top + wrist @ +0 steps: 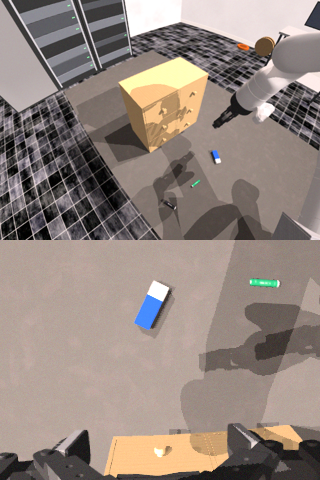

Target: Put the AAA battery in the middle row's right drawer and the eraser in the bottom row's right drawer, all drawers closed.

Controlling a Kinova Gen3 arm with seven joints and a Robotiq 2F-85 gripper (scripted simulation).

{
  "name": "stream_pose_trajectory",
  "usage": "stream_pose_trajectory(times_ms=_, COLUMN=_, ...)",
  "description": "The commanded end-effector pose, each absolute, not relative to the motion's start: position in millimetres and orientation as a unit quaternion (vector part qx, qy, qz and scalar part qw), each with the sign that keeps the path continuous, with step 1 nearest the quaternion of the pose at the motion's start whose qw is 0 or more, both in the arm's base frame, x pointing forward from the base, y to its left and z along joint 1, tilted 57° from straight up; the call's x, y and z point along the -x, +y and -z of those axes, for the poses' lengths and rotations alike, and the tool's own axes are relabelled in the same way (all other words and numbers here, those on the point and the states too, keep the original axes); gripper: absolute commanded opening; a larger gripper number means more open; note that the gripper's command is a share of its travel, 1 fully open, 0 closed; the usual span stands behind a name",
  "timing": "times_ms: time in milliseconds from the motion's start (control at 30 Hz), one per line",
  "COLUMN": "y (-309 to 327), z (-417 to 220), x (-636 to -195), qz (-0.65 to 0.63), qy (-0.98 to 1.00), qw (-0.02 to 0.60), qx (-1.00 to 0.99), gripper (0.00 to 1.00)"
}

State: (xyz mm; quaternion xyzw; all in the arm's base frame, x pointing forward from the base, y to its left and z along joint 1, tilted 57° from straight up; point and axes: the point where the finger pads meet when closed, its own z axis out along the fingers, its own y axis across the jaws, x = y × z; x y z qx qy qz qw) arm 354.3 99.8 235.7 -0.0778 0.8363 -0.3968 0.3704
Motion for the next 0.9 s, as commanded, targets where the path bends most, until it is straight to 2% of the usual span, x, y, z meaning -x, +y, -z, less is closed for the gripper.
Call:
stream_pose_trajectory(times_ms=0, y=97.1, z=-233.8, x=-357.8, qz=0.396, qy=0.831, qw=0.380, qx=0.087, gripper=1.00)
stream_pose_trajectory(times_ms=867, y=83.4, z=-228.6, x=-386.2, qz=0.388, qy=0.801, qw=0.441, qx=0.114, gripper=1.00)
